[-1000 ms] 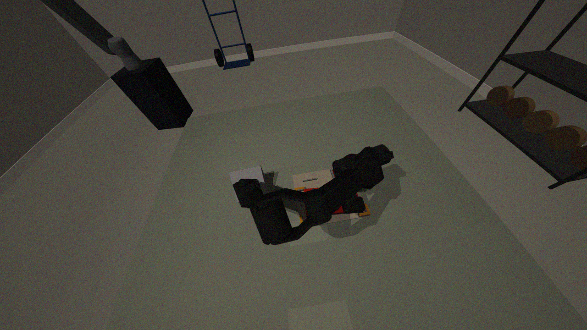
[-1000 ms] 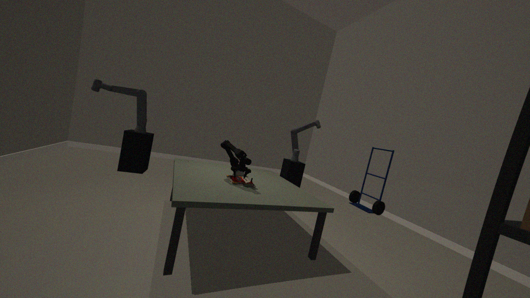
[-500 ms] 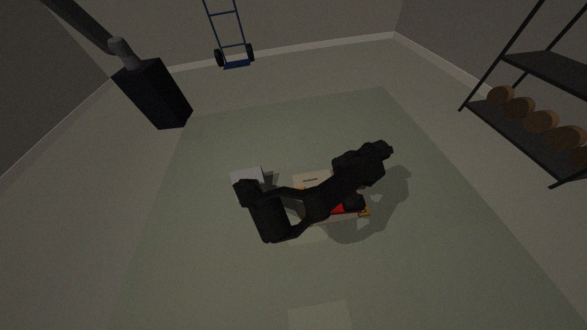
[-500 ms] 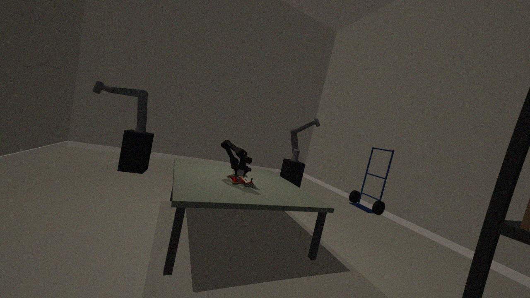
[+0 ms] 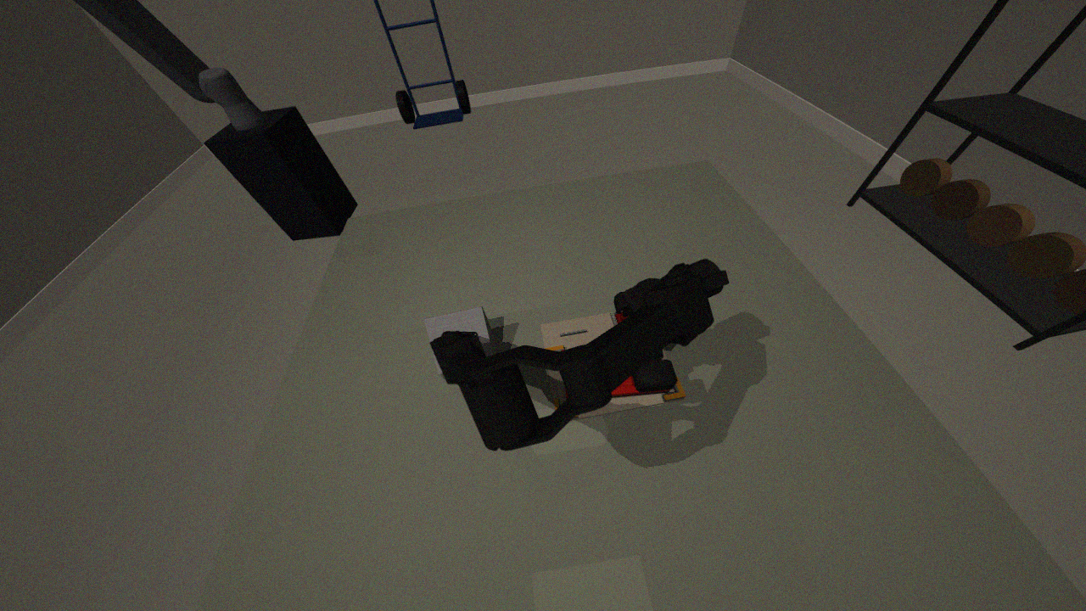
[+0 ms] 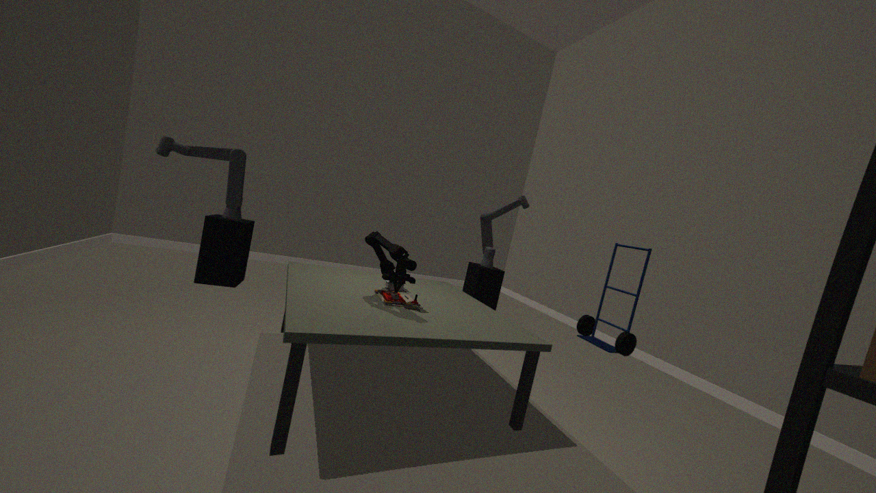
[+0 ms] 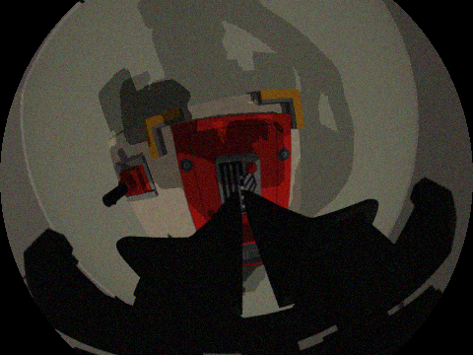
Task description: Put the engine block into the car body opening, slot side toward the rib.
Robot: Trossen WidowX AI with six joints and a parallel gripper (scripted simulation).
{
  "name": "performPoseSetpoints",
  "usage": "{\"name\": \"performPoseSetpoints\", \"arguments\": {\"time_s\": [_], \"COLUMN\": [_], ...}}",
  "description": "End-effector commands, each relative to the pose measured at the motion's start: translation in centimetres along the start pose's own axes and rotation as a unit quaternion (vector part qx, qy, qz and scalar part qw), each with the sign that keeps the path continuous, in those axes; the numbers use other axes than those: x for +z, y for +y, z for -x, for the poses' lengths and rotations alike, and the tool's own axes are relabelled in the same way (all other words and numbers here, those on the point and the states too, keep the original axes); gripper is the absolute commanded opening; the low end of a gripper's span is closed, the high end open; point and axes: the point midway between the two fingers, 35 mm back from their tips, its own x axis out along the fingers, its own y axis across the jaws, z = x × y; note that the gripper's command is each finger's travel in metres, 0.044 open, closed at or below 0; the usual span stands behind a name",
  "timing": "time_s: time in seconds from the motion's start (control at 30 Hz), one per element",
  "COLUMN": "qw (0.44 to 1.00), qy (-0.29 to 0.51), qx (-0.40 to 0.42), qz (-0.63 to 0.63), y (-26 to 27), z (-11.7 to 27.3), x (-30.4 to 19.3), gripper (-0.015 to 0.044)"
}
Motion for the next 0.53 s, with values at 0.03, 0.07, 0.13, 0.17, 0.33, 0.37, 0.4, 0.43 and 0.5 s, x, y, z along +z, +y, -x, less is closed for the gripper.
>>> {"name": "performPoseSetpoints", "arguments": {"time_s": [0.03,0.07,0.13,0.17,0.33,0.37,0.4,0.43,0.5], "qw": [1.0,1.0,1.0,1.0,1.0,1.0,1.0,1.0,1.0], "qy": [0.0,0.0,0.0,0.0,0.0,0.0,0.0,0.0,0.0], "qx": [-0.001,-0.001,-0.001,-0.001,-0.001,-0.001,-0.001,-0.001,-0.001], "qz": [-0.003,-0.003,-0.003,-0.001,-0.003,-0.003,-0.003,-0.003,-0.003], "y": [-0.08,-0.08,-0.08,-0.04,-0.08,-0.08,-0.08,-0.08,-0.08], "z": [0.0,0.0,-0.02,0.0,0.0,0.0,0.0,0.0,0.0], "x": [0.01,0.01,0.01,0.01,0.01,0.01,0.01,0.01,0.01], "gripper": [0.0,0.0,0.0,0.0,0.0,0.0,0.0,0.0,0.0052]}}
